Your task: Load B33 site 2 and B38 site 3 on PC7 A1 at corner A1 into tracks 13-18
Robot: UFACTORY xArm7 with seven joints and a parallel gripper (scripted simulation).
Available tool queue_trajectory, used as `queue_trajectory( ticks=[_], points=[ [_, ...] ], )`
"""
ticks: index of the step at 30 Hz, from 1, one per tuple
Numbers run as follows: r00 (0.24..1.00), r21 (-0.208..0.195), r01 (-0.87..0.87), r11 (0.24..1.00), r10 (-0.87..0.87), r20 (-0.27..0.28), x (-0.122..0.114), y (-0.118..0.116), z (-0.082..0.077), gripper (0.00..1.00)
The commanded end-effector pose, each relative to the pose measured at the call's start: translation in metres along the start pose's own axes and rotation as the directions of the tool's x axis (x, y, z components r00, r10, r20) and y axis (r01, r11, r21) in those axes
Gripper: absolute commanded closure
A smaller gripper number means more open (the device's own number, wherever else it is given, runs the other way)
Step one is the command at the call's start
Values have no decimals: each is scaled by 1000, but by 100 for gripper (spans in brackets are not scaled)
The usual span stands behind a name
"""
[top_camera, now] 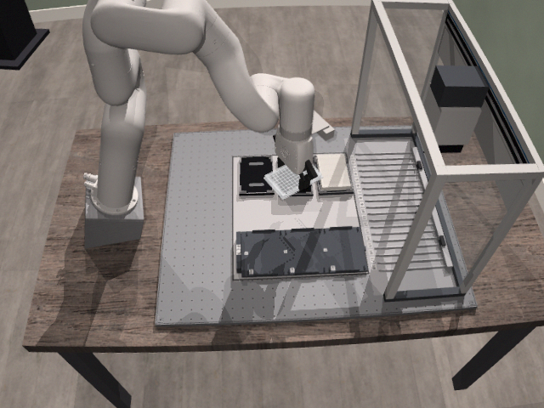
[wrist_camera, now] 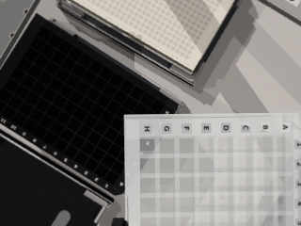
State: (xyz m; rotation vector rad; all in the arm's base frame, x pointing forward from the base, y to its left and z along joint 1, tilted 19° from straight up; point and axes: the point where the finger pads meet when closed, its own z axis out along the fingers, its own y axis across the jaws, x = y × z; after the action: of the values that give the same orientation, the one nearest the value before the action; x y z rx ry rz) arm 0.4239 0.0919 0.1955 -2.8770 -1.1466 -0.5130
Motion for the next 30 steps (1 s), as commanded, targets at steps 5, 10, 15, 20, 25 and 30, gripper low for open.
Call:
queue_trajectory(
  ticks=[5, 10, 15, 20, 25, 30],
  points=[
    [973, -4, -230, 973, 230, -1, 7, 36, -1, 100],
    [934, -4, -358, 934, 358, -1, 10, 55, -1, 100],
    [862, -4, -508, 862, 508, -2, 13, 80, -1, 100],
    [850, -4, -527, 850, 527, -2, 17, 105, -1, 100],
    [850, -4, -527, 850, 527, -2, 19, 120, -1, 100],
    [850, -4, -527, 850, 527, -2, 22, 145, -1, 100]
  ],
)
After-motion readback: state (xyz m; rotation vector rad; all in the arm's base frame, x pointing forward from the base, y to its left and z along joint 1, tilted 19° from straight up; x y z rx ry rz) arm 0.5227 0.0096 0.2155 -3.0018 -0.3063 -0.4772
